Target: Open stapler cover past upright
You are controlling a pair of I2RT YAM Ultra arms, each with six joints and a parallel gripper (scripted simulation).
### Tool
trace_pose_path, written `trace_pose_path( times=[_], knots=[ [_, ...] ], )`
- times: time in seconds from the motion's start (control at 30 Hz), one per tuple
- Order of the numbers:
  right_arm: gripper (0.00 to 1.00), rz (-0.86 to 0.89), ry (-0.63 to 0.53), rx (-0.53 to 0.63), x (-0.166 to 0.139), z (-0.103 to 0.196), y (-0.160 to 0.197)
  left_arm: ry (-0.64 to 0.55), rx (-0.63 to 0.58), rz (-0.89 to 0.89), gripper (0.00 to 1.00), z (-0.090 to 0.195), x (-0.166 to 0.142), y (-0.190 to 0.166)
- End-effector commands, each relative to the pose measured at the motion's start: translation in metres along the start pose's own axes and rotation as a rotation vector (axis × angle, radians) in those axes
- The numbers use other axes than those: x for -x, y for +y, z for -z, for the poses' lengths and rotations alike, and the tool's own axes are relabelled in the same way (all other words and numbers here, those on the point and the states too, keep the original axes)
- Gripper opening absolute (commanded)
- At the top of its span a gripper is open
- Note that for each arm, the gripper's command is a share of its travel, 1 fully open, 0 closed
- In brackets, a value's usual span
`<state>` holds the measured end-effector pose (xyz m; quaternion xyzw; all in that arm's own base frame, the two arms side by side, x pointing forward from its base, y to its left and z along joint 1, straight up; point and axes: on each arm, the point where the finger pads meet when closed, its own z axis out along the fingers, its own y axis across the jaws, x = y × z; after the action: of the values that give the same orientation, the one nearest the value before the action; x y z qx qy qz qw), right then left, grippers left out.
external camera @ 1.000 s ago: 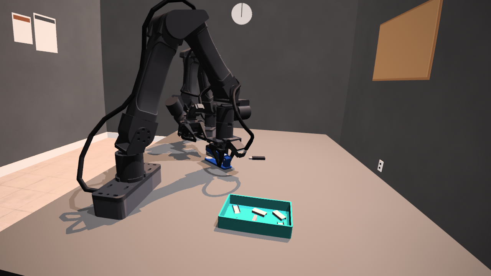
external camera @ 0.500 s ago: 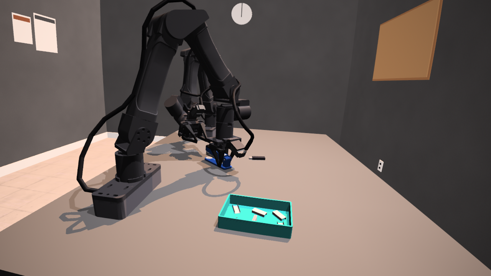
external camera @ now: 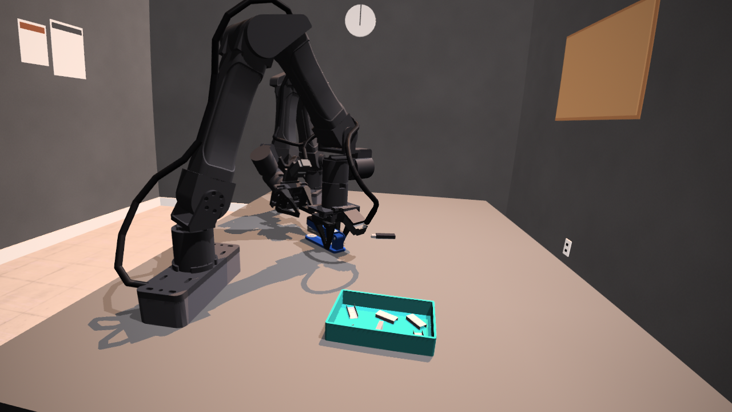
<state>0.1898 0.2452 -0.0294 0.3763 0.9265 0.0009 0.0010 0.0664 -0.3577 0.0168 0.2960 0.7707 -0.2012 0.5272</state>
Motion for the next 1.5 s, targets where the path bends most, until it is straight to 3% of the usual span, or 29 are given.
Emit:
trace_pose_path(
  times=[0.0,0.93,1.3,1.33,1.47],
  knots=[
    [0.28,-0.007,0.003,0.011,0.0,0.002,0.003,-0.017,-0.008,0.017,0.46,-0.009,0.007,-0.006],
    [0.28,-0.007,0.003,0.011,0.0,0.002,0.003,-0.02,-0.008,0.016,0.46,-0.048,0.008,-0.005],
    [0.28,-0.007,0.003,0.011,0.0,0.002,0.003,-0.022,-0.001,0.015,0.46,-0.049,0.008,-0.004],
    [0.28,-0.007,0.003,0.011,0.0,0.002,0.003,-0.021,0.0,0.013,0.37,-0.049,0.007,-0.004],
    [0.28,-0.007,0.003,0.011,0.0,0.002,0.003,-0.02,0.0,0.014,0.33,-0.049,0.007,-0.004]
  ],
)
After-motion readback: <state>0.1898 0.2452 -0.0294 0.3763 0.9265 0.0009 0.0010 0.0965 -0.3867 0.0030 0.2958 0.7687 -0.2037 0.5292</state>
